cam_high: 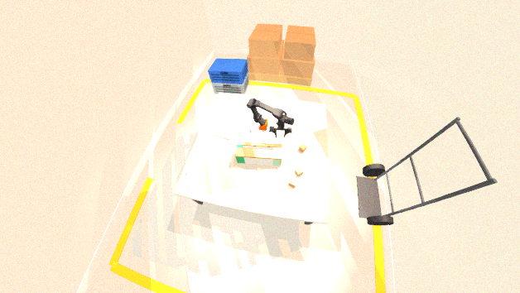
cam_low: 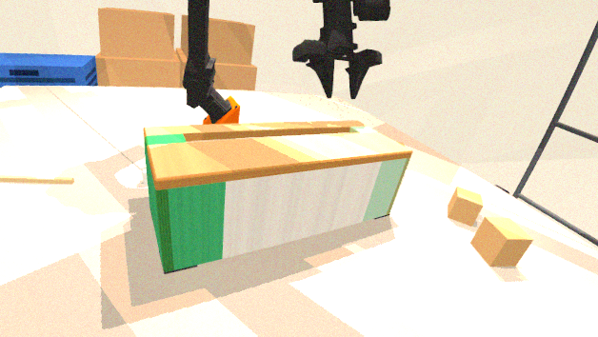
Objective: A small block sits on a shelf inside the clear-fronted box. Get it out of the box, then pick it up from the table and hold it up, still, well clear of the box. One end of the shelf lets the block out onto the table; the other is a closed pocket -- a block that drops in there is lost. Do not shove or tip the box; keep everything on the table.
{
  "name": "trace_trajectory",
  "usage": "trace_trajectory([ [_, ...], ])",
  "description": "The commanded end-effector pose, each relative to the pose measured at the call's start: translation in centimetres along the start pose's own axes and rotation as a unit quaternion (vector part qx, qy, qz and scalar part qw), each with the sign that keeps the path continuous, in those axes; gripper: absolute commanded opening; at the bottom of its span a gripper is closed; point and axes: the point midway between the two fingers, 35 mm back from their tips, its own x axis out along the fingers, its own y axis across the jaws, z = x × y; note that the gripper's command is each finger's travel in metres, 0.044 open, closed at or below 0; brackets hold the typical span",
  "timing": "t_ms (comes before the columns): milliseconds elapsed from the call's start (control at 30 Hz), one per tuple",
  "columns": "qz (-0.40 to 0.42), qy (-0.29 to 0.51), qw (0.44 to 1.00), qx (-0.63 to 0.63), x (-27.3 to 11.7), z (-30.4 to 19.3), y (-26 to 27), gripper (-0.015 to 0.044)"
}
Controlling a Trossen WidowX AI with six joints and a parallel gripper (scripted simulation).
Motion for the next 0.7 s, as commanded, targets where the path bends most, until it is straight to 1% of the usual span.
trace_trajectory([
  [0,0.001,0.003,1.000,-0.010,0.3,0.0,-0.1,0.0285],
  [67,0.001,0.003,1.000,-0.010,2.3,0.6,-0.4,0.0285],
  [167,0.001,0.003,1.000,-0.010,6.8,2.2,-0.5,0.0285],
  [233,0.002,0.004,1.000,-0.010,8.6,3.1,-0.4,0.0285],
  [667,0.003,0.002,1.000,-0.009,9.6,3.6,-0.3,0.0285],
])
